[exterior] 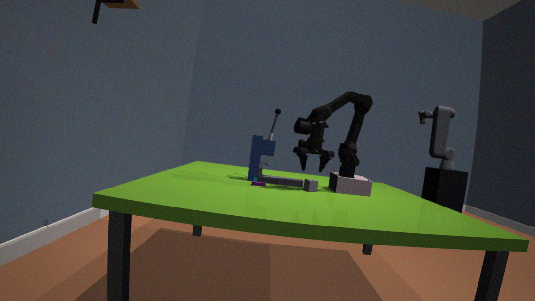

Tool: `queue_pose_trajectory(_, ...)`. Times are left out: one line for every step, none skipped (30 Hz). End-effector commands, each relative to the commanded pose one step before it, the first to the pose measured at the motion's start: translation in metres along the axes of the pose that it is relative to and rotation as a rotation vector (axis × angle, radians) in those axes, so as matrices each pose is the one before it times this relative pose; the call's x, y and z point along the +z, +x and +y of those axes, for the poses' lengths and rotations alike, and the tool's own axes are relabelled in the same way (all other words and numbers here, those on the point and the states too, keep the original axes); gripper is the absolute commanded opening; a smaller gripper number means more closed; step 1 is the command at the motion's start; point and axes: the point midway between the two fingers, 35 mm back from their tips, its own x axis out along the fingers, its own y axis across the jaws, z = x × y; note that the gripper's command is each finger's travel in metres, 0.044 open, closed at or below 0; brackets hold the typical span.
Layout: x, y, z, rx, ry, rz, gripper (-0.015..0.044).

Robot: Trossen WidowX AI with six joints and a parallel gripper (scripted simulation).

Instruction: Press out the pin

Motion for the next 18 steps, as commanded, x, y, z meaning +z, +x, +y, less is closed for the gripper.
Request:
queue_pose_trajectory(-0.00126, 0.00703, -0.00227, -0.01146, 0.0076, 0.00684, 0.044)
queue_pose_trajectory(0.0, 0.00365, 0.00001, -0.00002, 0.0, 0.00002, 0.044)
queue_pose_trajectory(-0.00001, 0.00544, -0.00011, -0.00004, 0.0, 0.00002, 0.044)
queue_pose_trajectory(-0.00002, 0.0036, -0.00016, -0.00003, 0.0, 0.00002, 0.044)
queue_pose_trajectory(-0.00001, 0.0012, -0.00007, -0.00001, 0.0, 0.00001, 0.044)
queue_pose_trajectory(0.0, 0.0, 0.0, 0.0, 0.0, 0.0, 0.044)
queue_pose_trajectory(0.0, 0.0, 0.0, 0.0, 0.0, 0.0, 0.044)
queue_pose_trajectory(0.0, 0.00026, 0.00003, 0.0, 0.0, 0.0, 0.044)
queue_pose_trajectory(0.00001, 0.00079, 0.0001, 0.0, 0.0, 0.0, 0.044)
queue_pose_trajectory(0.00001, 0.00132, 0.00016, 0.0, 0.0, 0.0, 0.044)
queue_pose_trajectory(0.00002, 0.00162, 0.00018, 0.0, 0.0, 0.00001, 0.044)
queue_pose_trajectory(0.00001, 0.00162, 0.00017, 0.0, 0.0, 0.00001, 0.044)
queue_pose_trajectory(0.00001, 0.00161, 0.00015, 0.0, 0.0, 0.00001, 0.044)
queue_pose_trajectory(0.00001, 0.00161, 0.00014, 0.0, 0.0, 0.00001, 0.044)
queue_pose_trajectory(0.00001, 0.00161, 0.00012, 0.0, 0.0, 0.00001, 0.044)
queue_pose_trajectory(0.00001, 0.00166, 0.00011, -0.00001, 0.0, 0.00001, 0.044)
queue_pose_trajectory(0.00001, 0.00166, 0.0001, -0.00001, 0.0, 0.00001, 0.044)
queue_pose_trajectory(0.00001, 0.00166, 0.00008, -0.00001, 0.0, 0.00001, 0.044)
